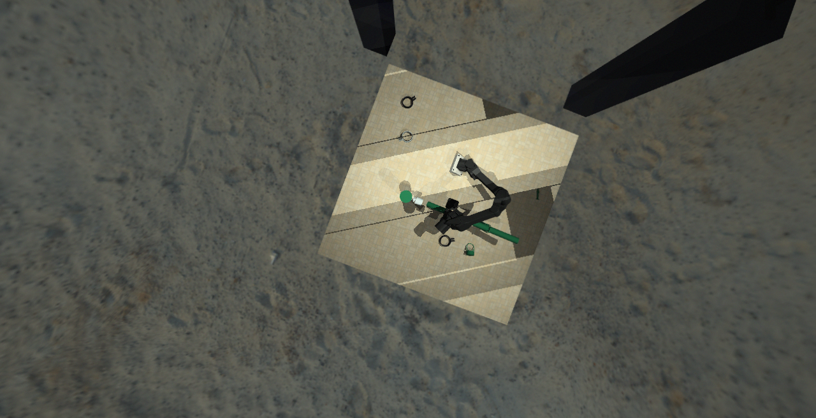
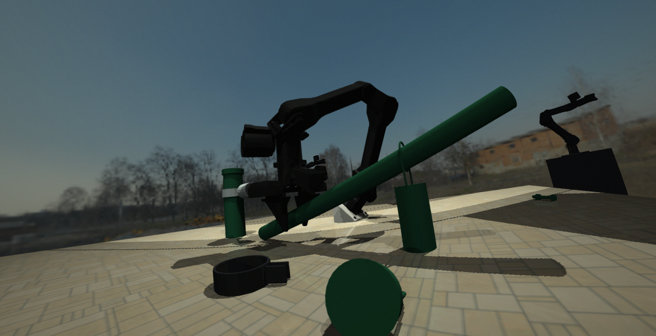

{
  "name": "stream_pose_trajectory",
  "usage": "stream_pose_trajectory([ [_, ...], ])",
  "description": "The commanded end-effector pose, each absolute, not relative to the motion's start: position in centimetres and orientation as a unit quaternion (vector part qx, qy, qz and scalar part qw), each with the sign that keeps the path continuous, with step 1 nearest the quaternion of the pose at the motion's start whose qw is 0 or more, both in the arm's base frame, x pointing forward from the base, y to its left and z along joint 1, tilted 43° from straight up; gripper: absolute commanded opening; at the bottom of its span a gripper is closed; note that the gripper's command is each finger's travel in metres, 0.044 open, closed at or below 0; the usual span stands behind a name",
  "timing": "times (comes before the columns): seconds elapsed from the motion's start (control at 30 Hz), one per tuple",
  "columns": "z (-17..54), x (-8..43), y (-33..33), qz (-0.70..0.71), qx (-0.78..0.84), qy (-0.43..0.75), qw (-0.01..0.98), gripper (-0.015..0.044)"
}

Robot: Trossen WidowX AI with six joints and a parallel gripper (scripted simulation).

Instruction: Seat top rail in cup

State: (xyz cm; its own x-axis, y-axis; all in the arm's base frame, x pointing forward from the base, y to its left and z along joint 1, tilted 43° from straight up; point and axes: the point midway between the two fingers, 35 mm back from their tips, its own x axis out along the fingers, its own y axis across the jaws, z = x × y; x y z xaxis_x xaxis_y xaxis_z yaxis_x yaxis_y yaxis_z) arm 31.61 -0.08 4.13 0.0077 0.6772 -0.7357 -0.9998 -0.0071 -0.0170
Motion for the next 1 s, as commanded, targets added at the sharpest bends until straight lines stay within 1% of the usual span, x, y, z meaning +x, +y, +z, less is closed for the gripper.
stream_pose_trajectory([
  [0.0,4.1,31.5,0.0,0.647,-0.286,0.278,0.650,0.0210],
  [0.43,4.1,31.5,0.0,0.647,-0.286,0.278,0.650,0.0123],
  [0.57,4.4,31.5,-0.3,0.647,-0.286,0.278,0.650,0.0018],
  [0.6,4.4,31.5,-0.4,0.647,-0.286,0.278,0.650,0.0000],
  [0.77,5.2,31.5,-1.7,0.638,-0.306,0.299,0.640,0.0000],
  [0.97,7.4,31.2,-5.1,0.609,-0.355,0.357,0.614,0.0000],
])
